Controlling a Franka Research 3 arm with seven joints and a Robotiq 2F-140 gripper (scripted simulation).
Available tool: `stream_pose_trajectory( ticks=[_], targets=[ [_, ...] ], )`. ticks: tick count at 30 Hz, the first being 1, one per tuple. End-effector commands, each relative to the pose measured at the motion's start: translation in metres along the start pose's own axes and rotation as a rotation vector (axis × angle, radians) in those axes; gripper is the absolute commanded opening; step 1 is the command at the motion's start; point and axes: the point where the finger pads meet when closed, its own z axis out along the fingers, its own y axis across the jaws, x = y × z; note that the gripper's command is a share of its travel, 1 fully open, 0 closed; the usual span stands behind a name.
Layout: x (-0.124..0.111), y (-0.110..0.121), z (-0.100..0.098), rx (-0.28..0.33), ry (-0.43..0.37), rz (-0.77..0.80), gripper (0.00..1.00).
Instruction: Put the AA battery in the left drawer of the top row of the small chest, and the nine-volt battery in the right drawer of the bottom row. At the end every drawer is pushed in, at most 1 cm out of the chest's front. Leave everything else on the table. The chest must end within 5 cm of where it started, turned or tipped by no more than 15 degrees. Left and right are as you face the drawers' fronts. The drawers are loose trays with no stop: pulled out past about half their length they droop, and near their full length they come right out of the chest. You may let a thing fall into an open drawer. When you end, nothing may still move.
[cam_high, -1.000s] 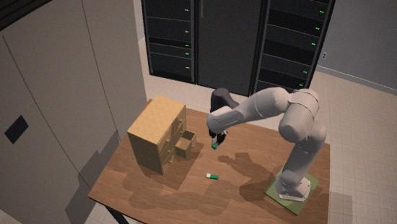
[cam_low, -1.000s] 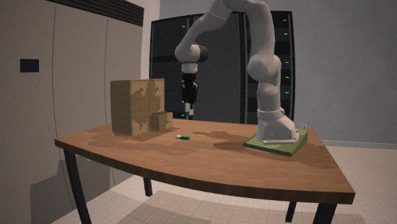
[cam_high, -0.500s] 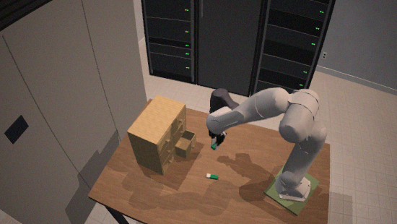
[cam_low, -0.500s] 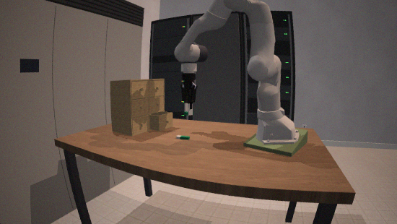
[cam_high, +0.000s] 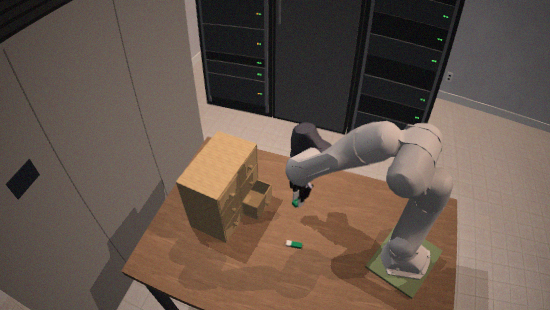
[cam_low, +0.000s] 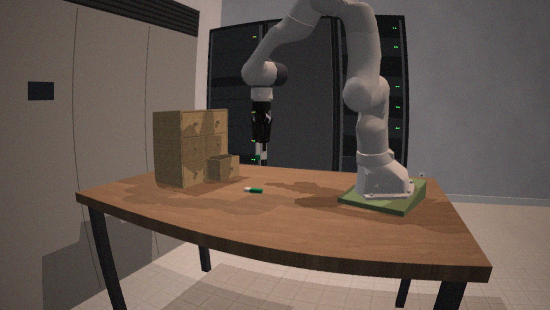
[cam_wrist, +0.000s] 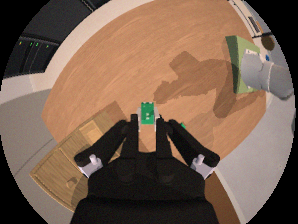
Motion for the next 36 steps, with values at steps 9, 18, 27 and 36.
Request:
stream_pose_trajectory(
  ticks=[9, 18, 27, 36],
  targets=[
    [-0.006, 0.002, 0.0, 0.002, 0.001, 0.131, 0.14],
    [-0.006, 0.002, 0.0, 0.002, 0.001, 0.131, 0.14],
    [-0.006, 0.002, 0.0, 0.002, 0.001, 0.131, 0.14],
    [-0.011, 0.004, 0.0, 0.002, 0.001, 0.24, 0.14]
  ],
)
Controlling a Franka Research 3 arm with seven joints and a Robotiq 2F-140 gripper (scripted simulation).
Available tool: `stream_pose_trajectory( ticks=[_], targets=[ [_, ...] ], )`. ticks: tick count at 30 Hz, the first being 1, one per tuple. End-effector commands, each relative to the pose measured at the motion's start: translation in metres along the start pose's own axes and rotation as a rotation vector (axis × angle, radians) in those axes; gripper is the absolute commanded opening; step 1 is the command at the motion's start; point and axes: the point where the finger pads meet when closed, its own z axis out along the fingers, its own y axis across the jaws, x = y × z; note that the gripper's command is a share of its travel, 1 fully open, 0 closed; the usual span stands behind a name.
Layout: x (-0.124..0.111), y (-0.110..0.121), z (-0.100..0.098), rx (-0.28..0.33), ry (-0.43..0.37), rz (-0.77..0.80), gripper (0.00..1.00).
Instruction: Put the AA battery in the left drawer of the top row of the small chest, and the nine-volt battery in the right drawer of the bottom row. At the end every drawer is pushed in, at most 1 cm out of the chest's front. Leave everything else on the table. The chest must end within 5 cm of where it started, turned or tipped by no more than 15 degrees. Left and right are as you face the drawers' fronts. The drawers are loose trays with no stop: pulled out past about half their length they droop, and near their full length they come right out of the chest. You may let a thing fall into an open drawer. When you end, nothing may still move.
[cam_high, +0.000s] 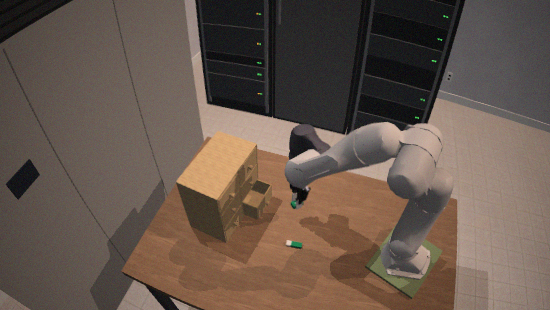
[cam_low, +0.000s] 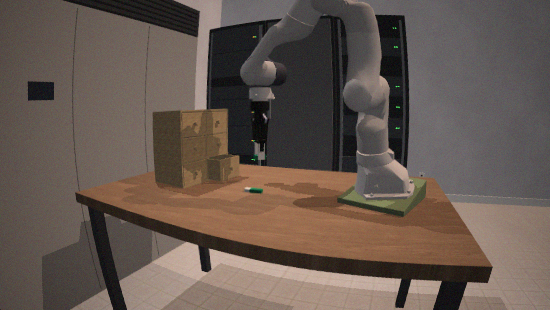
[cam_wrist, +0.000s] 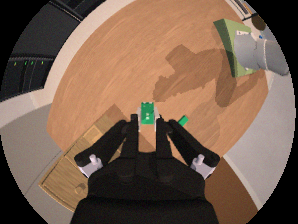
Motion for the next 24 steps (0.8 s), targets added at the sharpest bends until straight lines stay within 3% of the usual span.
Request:
stream_pose_trajectory(
  ticks=[1, 21, 22, 24],
  targets=[
    [-0.0019, 0.0011, 0.0, 0.002, 0.001, 0.082, 0.14],
    [-0.0019, 0.0011, 0.0, 0.002, 0.001, 0.082, 0.14],
    [-0.0064, 0.0036, 0.0, 0.002, 0.001, 0.186, 0.14],
    [-0.0064, 0.0036, 0.0, 0.002, 0.001, 0.186, 0.14]
  ],
)
